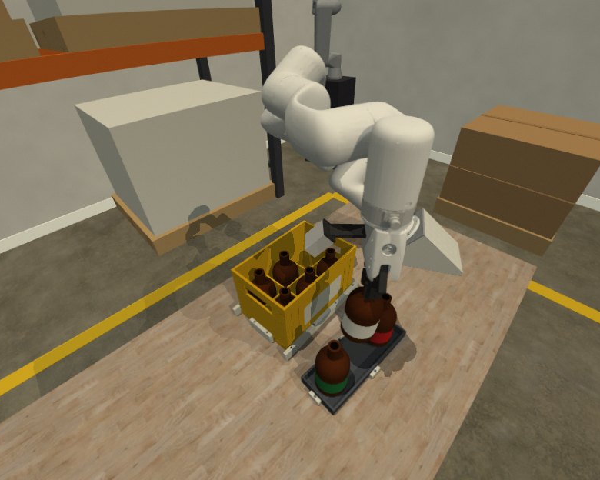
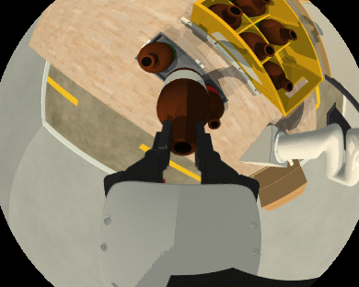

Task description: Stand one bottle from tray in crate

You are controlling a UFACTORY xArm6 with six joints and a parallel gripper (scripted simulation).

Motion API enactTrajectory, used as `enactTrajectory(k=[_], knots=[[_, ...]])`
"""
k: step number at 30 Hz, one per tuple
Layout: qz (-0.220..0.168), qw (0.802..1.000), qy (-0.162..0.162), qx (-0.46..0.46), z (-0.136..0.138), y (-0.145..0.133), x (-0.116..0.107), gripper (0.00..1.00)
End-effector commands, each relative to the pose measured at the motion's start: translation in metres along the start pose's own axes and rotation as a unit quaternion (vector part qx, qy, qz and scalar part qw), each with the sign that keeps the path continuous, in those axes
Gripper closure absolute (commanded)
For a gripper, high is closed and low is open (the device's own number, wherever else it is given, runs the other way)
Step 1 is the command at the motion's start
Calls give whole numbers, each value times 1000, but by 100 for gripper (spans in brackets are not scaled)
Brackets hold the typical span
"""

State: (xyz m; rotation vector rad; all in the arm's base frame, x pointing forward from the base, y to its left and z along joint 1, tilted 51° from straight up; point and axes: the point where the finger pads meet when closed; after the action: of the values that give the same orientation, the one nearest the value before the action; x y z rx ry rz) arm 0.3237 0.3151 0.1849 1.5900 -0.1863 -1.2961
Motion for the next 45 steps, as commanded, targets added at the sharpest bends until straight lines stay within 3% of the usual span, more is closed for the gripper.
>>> enactTrajectory(k=[1, 25, 45], knots=[[-1, 1000, 2, 1, -1, 0, -2, 100], [-1, 1000, 2, 1, -1, 0, -4, 100], [-1, 1000, 2, 1, 0, 0, -21, 100]])
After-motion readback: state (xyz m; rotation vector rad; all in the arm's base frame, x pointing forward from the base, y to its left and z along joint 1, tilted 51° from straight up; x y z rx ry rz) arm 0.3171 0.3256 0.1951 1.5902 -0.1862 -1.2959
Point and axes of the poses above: the point where the finger pads meet when closed, its own x axis out along the fingers, its own z axis across the jaws, y = z × x, and after that the axes turned 7 degrees about x, right-handed
